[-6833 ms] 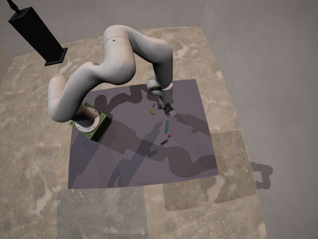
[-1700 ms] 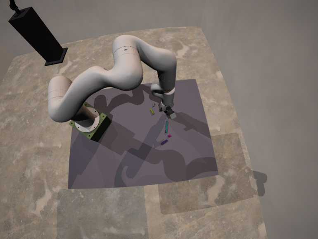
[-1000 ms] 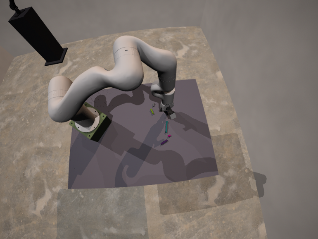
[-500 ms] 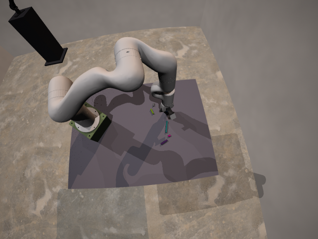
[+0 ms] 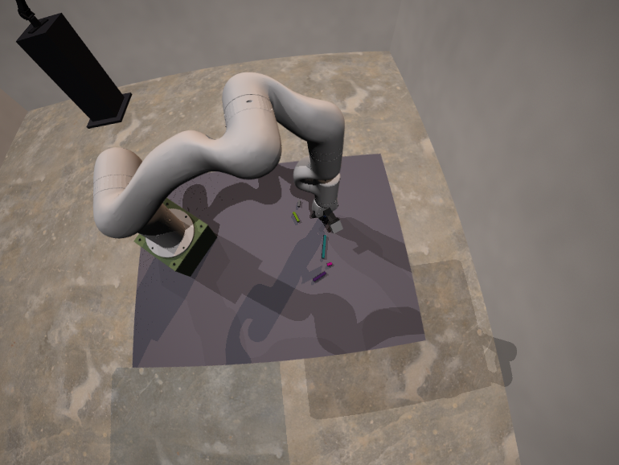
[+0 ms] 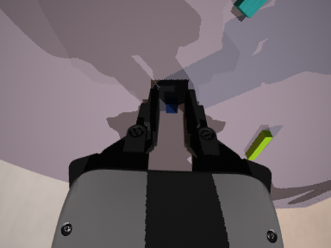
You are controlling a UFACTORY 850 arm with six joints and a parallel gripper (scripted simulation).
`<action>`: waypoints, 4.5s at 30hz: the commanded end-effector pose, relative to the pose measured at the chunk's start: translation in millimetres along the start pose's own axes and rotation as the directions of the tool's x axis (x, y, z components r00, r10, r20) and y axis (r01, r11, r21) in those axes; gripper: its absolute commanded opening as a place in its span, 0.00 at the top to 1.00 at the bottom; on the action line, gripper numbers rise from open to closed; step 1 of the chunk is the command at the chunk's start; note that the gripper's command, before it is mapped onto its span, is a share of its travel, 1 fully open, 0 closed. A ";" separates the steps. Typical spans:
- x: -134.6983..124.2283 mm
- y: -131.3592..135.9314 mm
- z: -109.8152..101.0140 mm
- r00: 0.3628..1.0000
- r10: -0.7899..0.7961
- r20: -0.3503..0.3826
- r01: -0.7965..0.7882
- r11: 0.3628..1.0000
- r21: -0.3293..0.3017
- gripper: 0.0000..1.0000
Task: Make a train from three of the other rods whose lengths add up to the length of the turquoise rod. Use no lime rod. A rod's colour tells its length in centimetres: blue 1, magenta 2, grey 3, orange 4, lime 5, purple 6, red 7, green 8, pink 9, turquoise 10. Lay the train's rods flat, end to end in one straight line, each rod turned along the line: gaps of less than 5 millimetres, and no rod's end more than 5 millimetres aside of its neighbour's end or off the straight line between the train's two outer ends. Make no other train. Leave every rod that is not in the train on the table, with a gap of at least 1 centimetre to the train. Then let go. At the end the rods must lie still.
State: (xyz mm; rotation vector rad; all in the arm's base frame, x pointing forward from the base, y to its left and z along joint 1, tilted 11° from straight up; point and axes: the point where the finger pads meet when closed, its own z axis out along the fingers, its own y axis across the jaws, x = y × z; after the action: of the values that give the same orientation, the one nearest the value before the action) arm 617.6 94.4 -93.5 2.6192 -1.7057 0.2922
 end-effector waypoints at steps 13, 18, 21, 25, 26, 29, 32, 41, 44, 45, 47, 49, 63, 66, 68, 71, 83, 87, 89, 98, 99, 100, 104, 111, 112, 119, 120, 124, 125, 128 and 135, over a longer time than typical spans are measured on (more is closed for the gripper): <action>0.2 -1.0 -0.7 1.000 0.000 0.000 0.000 1.000 0.002 0.76; 0.2 -1.0 -0.7 1.000 0.000 0.000 0.000 1.000 0.002 0.76; 0.2 -1.0 -0.7 1.000 0.000 0.000 0.000 1.000 0.002 0.76; 0.2 -1.0 -0.7 1.000 0.000 0.000 0.000 1.000 0.002 0.96; 0.2 -1.0 -0.7 1.000 0.000 0.000 0.000 1.000 0.002 0.96; 0.2 -1.0 -0.7 1.000 0.000 0.000 0.000 1.000 0.002 0.96; 0.2 -1.0 -0.7 1.000 0.000 0.000 0.000 1.000 0.002 0.96; 0.2 -1.0 -0.7 1.000 0.000 0.000 0.000 1.000 0.002 0.96; 0.2 -1.0 -0.7 1.000 0.000 0.000 0.000 1.000 0.002 0.96; 0.2 -1.0 -0.7 1.000 0.000 0.000 0.000 1.000 0.002 0.96; 0.2 -1.0 -0.7 1.000 0.000 0.000 0.000 1.000 0.002 0.96; 0.2 -1.0 -0.7 1.000 0.000 0.000 0.000 1.000 0.002 0.96; 0.2 -1.0 -10.7 1.000 0.000 0.000 0.000 1.000 0.002 0.96; 0.2 -0.9 -26.9 1.000 0.000 0.000 0.000 1.000 0.002 0.96; 0.2 -0.9 -40.9 1.000 0.000 0.000 0.000 1.000 0.002 0.96; 0.2 -0.9 -63.5 1.000 0.000 0.000 0.000 1.000 0.002 0.96; 0.2 -0.8 -100.7 1.000 0.000 0.000 0.000 1.000 0.002 0.96; 0.2 -0.8 -100.7 1.000 0.000 0.000 0.000 1.000 0.002 0.96; 0.2 -0.8 -100.7 1.000 0.000 0.000 0.000 1.000 0.002 0.96; 6.4 11.3 -100.1 0.999 -0.033 -0.017 0.033 0.999 0.000 0.96; 8.5 16.1 -99.9 0.999 -0.046 -0.022 0.046 0.999 -0.001 0.96; 10.9 21.6 -99.7 0.998 -0.062 -0.028 0.062 0.998 -0.001 0.96; 19.1 49.8 -99.4 0.989 -0.143 -0.046 0.143 0.990 -0.002 0.96; 19.5 98.1 -100.5 0.961 -0.275 -0.032 0.275 0.962 -0.001 0.96; 19.5 98.1 -100.5 0.961 -0.275 -0.032 0.275 0.962 -0.001 0.96; 13.3 129.7 -102.4 0.937 -0.350 -0.002 0.350 0.937 0.000 0.96; 13.1 130.7 -102.5 0.936 -0.352 -0.001 0.352 0.936 0.000 0.96; 13.0 131.1 -102.5 0.935 -0.353 0.000 0.353 0.935 0.000 0.96; 13.0 131.1 -102.5 0.935 -0.353 0.000 0.353 0.935 0.000 0.96; 13.0 131.1 -102.5 0.935 -0.353 0.000 0.353 0.935 0.000 0.96; 13.0 131.1 -102.4 0.935 -0.353 0.000 0.353 0.935 0.000 0.96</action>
State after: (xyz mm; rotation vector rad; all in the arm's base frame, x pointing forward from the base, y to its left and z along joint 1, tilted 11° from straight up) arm 487.7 39.6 -4.0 2.8423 -1.1915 0.2154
